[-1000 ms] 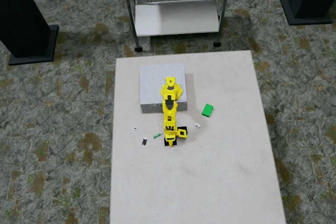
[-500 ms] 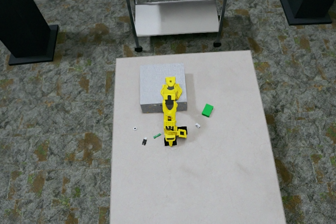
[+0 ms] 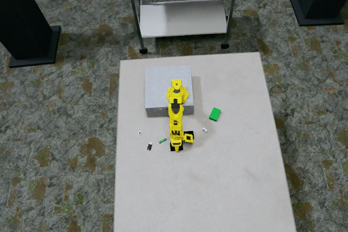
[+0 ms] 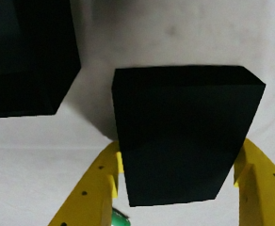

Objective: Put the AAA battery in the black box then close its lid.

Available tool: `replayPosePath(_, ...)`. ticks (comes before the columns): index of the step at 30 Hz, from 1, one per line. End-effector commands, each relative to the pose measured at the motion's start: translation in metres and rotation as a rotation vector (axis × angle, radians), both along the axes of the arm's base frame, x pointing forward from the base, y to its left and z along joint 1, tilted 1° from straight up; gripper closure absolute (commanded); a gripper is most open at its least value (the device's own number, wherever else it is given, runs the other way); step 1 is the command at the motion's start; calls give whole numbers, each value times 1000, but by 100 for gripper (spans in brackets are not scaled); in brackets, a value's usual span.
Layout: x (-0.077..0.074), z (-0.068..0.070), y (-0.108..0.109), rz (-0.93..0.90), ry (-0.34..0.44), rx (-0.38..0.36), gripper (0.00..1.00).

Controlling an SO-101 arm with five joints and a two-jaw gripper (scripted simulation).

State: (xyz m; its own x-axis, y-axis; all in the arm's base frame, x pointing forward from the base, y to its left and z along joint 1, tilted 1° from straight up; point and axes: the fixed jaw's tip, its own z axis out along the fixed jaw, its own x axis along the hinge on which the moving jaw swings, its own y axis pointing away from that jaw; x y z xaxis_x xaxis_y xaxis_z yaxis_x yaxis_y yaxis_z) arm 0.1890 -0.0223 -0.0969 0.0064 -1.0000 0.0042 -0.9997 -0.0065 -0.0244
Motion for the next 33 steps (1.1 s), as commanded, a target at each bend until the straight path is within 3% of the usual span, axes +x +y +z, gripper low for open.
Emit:
replayPosePath(1, -5, -4, 0, -1, 17, 3, 72)
replayPosePath(33, -4, -2, 0, -1, 17, 3, 69)
